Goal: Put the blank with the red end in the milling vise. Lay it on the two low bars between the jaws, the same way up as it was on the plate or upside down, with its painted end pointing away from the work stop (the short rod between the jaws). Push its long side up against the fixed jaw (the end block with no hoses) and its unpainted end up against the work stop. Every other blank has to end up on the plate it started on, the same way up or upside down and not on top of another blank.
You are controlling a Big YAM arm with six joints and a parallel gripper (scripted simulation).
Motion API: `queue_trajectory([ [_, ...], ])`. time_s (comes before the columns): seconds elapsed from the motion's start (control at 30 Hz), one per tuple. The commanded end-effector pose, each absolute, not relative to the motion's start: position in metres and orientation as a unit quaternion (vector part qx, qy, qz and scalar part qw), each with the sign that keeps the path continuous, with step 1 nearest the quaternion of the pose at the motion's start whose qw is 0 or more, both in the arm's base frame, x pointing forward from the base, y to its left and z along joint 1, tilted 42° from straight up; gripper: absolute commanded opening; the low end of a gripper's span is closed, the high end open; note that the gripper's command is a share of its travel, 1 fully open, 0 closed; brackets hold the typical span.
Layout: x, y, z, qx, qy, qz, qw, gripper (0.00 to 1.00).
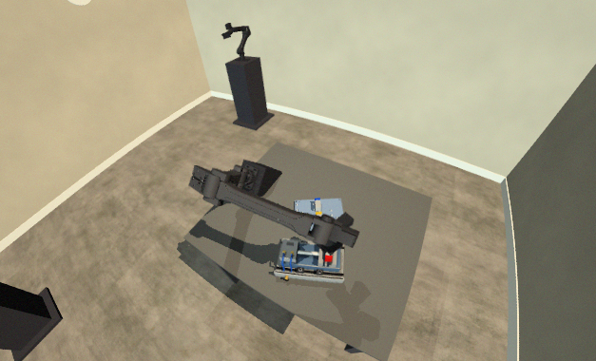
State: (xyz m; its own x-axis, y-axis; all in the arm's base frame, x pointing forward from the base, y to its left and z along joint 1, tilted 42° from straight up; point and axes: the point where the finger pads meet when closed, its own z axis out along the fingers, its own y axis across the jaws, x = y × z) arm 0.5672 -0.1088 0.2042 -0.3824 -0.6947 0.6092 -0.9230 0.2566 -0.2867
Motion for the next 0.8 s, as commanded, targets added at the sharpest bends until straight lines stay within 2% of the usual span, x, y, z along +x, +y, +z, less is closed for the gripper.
queue_trajectory([
  [0.0, 0.58, -0.12, 0.213, 0.433, -0.826, 0.326, 0.157, 0.0],
  [0.5, 0.594, -0.127, 0.22, 0.191, -0.913, 0.356, 0.061, 0.0],
  [0.77, 0.596, -0.124, 0.221, 0.172, -0.916, 0.358, 0.052, 0.0],
])
